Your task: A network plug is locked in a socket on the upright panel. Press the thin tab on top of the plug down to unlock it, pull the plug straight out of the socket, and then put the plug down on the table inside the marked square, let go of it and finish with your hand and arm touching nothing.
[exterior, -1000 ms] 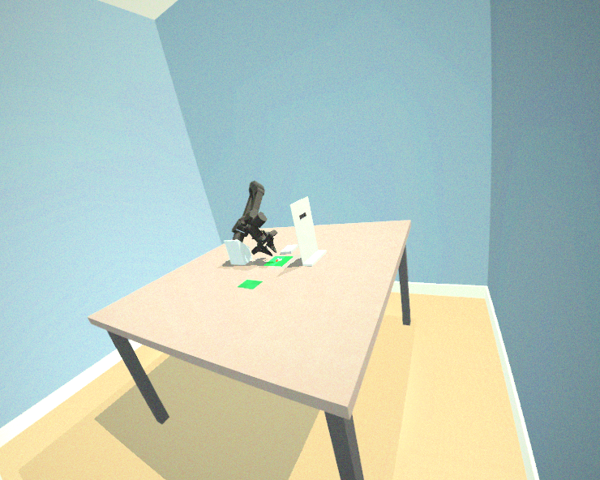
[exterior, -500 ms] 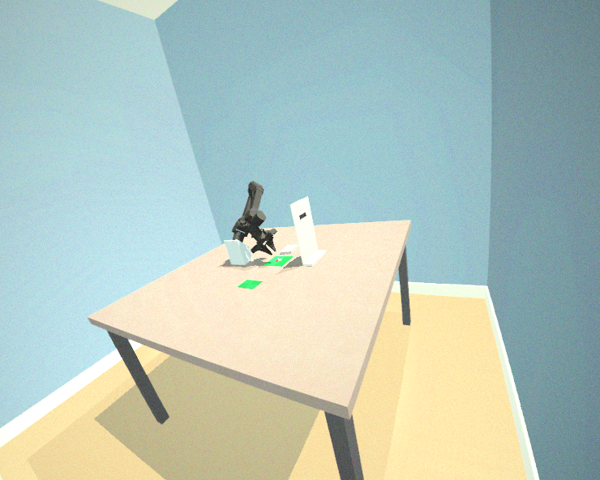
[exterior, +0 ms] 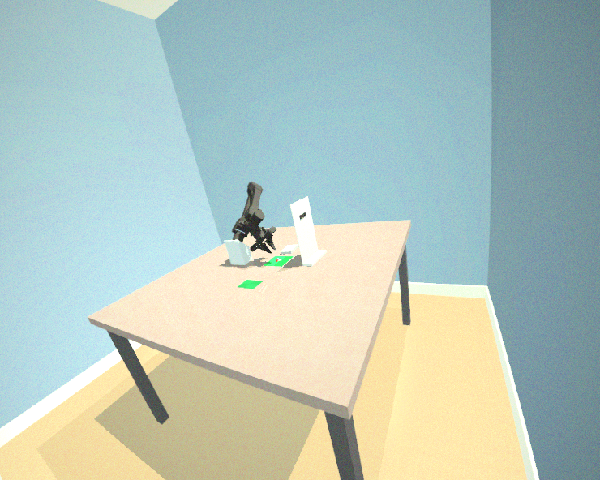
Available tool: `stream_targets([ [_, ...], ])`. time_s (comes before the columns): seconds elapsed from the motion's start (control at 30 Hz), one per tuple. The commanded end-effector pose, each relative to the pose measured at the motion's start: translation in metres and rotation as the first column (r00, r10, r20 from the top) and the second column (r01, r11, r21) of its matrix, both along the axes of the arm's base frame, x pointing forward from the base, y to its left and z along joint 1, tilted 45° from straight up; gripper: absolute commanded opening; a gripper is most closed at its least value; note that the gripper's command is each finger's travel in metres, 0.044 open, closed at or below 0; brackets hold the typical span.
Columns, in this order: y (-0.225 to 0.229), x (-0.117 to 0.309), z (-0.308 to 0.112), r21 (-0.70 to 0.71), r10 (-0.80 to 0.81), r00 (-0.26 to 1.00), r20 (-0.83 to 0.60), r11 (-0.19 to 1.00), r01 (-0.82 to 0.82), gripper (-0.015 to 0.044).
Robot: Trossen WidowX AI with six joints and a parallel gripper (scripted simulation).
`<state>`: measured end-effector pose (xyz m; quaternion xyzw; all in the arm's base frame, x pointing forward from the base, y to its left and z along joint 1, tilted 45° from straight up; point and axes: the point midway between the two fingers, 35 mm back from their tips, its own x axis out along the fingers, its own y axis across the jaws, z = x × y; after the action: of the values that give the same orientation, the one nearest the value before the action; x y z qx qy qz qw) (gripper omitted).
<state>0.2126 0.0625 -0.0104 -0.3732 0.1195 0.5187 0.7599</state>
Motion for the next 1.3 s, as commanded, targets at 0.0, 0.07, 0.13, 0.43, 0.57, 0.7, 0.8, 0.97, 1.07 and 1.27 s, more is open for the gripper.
stream_targets([
  [0.0, -0.004, 0.004, 0.006, -0.004, 0.003, 1.0, 0.02, 1.0, -0.003, 0.0156],
  [0.07, -0.005, 0.005, 0.007, -0.004, 0.004, 1.0, 0.02, 1.0, -0.003, 0.0156],
  [0.13, -0.006, 0.005, 0.008, -0.004, 0.004, 1.0, 0.02, 1.0, -0.004, 0.0156],
  [0.43, -0.011, 0.005, 0.013, -0.004, 0.004, 1.0, 0.019, 1.0, -0.004, 0.0156],
  [0.57, -0.014, 0.005, 0.015, -0.003, 0.004, 1.0, 0.019, 1.0, -0.004, 0.0156],
  [0.7, -0.016, 0.005, 0.018, -0.003, 0.004, 1.0, 0.019, 1.0, -0.004, 0.0156],
  [0.8, -0.018, 0.005, 0.02, -0.002, 0.004, 1.0, 0.019, 1.0, -0.004, 0.0156],
  [0.97, -0.021, 0.005, 0.023, -0.001, 0.004, 1.0, 0.02, 1.0, -0.004, 0.0156],
  [1.07, -0.022, 0.005, 0.025, 0.0, 0.003, 1.0, 0.02, 1.0, -0.003, 0.0156],
  [1.27, -0.026, 0.004, 0.03, 0.003, 0.003, 1.0, 0.022, 1.0, -0.003, 0.0156],
])
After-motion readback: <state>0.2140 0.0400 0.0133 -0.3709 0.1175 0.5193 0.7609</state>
